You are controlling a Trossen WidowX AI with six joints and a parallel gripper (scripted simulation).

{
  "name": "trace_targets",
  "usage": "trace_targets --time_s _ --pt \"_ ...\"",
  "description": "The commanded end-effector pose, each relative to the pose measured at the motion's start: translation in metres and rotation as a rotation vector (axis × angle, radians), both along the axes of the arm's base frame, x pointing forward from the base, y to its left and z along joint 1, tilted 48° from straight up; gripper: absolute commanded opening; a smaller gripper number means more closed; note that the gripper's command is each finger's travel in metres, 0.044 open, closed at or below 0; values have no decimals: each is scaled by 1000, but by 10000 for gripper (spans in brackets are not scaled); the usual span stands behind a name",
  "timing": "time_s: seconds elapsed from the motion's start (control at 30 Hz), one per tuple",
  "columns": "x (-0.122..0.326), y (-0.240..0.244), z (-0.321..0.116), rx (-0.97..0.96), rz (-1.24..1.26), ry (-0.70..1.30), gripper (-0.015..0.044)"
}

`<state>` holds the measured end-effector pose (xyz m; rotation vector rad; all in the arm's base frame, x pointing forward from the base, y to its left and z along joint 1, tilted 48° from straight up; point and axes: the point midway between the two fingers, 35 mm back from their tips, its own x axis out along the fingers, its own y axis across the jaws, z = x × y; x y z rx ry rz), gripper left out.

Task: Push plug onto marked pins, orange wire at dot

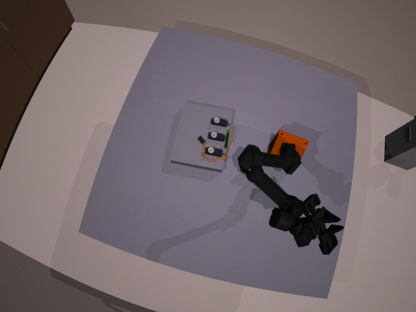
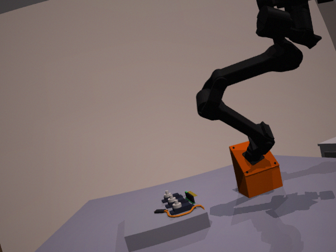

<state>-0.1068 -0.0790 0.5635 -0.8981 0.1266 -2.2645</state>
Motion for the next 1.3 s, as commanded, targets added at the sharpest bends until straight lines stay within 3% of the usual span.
trace_targets --time_s 0.0,0.67,1.27 --pt "-15 20 -1 -37 -120 -1 115" --pt "-40 118 -7 -169 -645 28 115" --pt "-12 212 -23 -275 -1143 61 115"
